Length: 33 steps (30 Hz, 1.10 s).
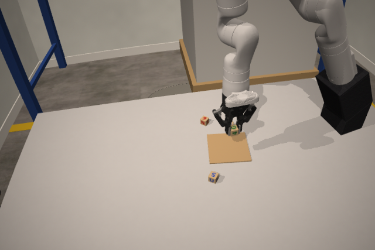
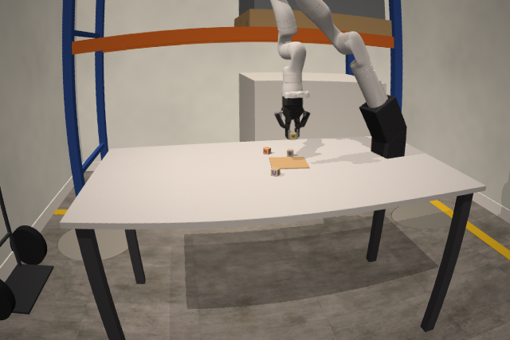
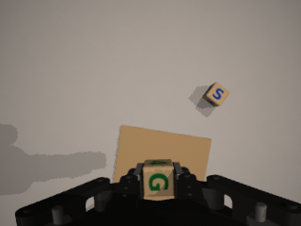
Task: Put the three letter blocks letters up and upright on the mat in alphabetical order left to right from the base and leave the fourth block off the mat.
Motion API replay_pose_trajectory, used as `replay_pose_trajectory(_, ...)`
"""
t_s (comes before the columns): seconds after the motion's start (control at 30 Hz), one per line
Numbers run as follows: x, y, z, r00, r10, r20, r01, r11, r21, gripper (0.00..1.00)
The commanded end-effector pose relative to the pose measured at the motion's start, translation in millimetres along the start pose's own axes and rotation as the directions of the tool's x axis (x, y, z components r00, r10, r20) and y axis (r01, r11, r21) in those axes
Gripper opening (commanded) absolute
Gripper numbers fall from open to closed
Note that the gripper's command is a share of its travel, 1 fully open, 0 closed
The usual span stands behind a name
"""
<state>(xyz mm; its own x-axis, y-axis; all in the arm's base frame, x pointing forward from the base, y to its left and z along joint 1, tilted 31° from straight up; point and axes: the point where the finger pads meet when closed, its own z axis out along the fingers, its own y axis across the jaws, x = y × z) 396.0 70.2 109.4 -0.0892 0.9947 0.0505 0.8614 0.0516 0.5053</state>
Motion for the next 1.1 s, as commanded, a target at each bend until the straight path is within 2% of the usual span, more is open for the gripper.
replay_pose_trajectory(0.0,0,0,0.1,1.0,0.0,0.0,0.0,1.0,-0.001,0.21)
replay_pose_trajectory(0.17,0,0,5.9,1.0,0.0,0.001,0.0,1.0,-0.002,0.21)
replay_pose_trajectory(0.4,0,0,30.3,1.0,0.0,0.001,0.0,1.0,-0.002,0.21)
replay_pose_trajectory(0.47,0,0,30.3,1.0,0.0,0.001,0.0,1.0,-0.002,0.21)
replay_pose_trajectory(0.83,1,0,81.3,1.0,0.0,0.001,0.0,1.0,-0.002,0.21)
replay_pose_trajectory(1.07,1,0,93.4,1.0,0.0,0.001,0.0,1.0,-0.002,0.21)
